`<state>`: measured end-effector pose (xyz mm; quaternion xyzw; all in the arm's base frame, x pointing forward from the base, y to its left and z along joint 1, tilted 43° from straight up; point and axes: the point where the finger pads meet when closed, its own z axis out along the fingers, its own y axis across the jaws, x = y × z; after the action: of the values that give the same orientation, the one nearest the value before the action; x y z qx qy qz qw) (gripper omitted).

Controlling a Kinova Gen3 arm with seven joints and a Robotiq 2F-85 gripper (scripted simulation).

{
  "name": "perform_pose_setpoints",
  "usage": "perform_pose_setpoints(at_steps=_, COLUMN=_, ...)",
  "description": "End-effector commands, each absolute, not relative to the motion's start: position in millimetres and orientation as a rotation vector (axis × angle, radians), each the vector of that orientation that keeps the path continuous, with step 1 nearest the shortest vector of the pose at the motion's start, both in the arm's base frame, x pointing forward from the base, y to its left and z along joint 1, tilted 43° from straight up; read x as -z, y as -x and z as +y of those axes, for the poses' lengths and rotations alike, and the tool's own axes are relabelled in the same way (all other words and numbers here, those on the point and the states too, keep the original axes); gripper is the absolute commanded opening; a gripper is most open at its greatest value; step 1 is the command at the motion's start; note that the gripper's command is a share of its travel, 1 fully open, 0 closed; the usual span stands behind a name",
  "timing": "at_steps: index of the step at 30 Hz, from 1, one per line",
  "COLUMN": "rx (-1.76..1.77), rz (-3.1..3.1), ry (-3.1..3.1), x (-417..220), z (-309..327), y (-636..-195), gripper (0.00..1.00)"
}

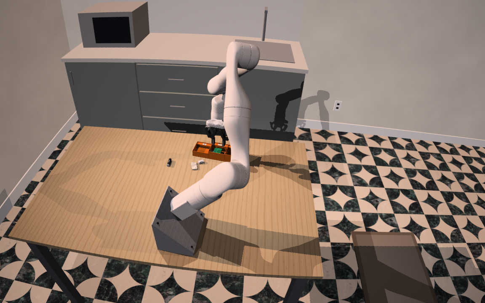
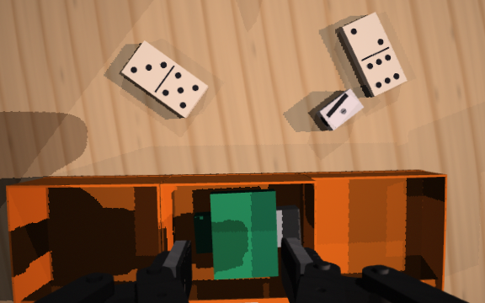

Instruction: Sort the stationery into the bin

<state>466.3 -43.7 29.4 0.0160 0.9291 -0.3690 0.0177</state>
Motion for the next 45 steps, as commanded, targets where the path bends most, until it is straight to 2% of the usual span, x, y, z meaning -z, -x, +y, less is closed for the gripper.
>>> perform_pose_setpoints(at_steps=1, rx=1.140, rz=2.886, ry=-0.047, x=-30, z=-41, y=-467, gripper=0.46)
perform_pose_setpoints(at_steps=19, rx=1.140, rz=2.886, ry=-0.047, x=-29, z=-40, y=-467, gripper=0.46)
perform_pose_setpoints(at_steps=20, rx=1.127, rz=2.864, ry=-0.134, x=-24, z=-36, y=-461, gripper=0.30)
perform_pose_setpoints(at_steps=30, rx=1.015, rz=2.604, ry=-0.787, x=14, z=8, y=-401, gripper=0.30)
perform_pose_setpoints(at_steps=40, rx=0.897, rz=2.312, ry=-1.234, x=18, z=13, y=-394, gripper=0.30)
perform_pose_setpoints(at_steps=45, rx=0.901, rz=2.316, ry=-1.224, x=18, z=14, y=-394, gripper=0.30)
